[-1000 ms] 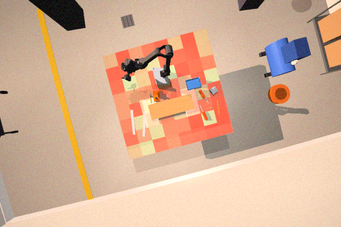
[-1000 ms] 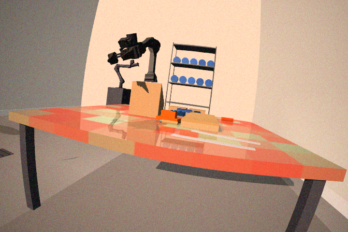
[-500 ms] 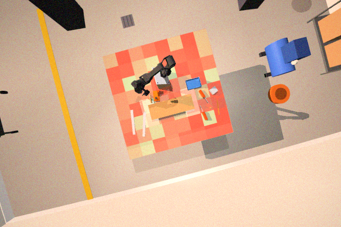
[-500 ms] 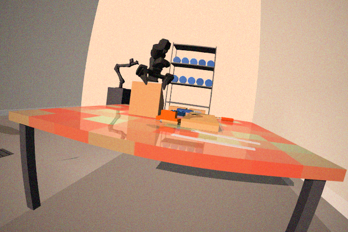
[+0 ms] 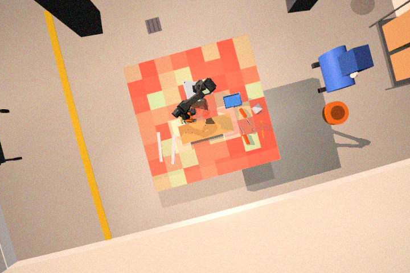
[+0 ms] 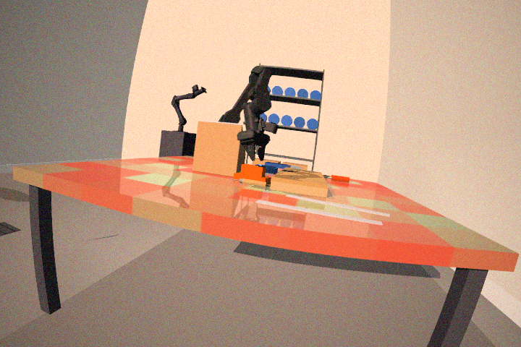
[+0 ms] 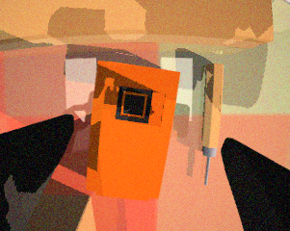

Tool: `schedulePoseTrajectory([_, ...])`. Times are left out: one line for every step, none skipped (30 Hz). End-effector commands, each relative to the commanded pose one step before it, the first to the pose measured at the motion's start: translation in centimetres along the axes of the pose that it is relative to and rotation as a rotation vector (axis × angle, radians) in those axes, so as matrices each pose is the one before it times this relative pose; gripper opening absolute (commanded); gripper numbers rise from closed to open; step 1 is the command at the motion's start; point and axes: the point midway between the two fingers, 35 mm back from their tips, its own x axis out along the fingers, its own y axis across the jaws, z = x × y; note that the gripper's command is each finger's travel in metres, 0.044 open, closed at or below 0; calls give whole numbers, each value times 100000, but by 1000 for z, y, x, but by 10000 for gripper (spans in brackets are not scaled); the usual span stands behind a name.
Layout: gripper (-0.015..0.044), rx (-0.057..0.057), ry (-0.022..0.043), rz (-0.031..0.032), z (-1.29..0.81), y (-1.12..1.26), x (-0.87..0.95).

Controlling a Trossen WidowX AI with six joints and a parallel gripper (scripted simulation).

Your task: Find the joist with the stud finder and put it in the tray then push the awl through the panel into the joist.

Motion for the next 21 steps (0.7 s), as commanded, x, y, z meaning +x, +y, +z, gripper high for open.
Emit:
schedulePoseTrajectory([440, -856, 438, 1672, -144, 373, 175])
schedulePoseTrajectory([440, 2, 2, 2, -38, 46, -11])
schedulePoseTrajectory([440, 4, 4, 4, -64, 77, -18])
schedulePoseTrajectory([440, 5, 5, 5, -79, 94, -22])
schedulePoseTrajectory([440, 5, 5, 5, -79, 94, -22])
schedulePoseTrajectory([440, 5, 5, 5, -79, 94, -21])
schedulePoseTrajectory([440, 5, 5, 5, -79, 94, -21])
schedulePoseTrajectory([440, 5, 5, 5, -80, 94, -20])
schedulePoseTrajectory([440, 4, 4, 4, -65, 76, -16])
schedulePoseTrajectory([440, 2, 2, 2, -39, 46, -10])
schedulePoseTrajectory([440, 1, 1, 1, -13, 15, -3])
schedulePoseTrajectory([440, -1, 1, -1, -5, -2, 27])
schedulePoseTrajectory([440, -2, 2, -3, -15, -5, 81])
schedulePoseTrajectory([440, -4, 3, -5, -25, -8, 135])
schedulePoseTrajectory([440, -4, 3, -5, -31, -8, 163])
schedulePoseTrajectory([440, -2, 1, -4, -32, -8, 162])
schedulePoseTrajectory([440, -1, 0, -4, -33, -7, 161])
schedulePoseTrajectory([440, 2, -2, -3, -34, -7, 160])
schedulePoseTrajectory([440, 2, -2, -2, -35, -6, 159])
schedulePoseTrajectory([440, 2, -2, -1, -36, -5, 159])
schedulePoseTrajectory([440, 2, -2, 0, -37, -4, 158])
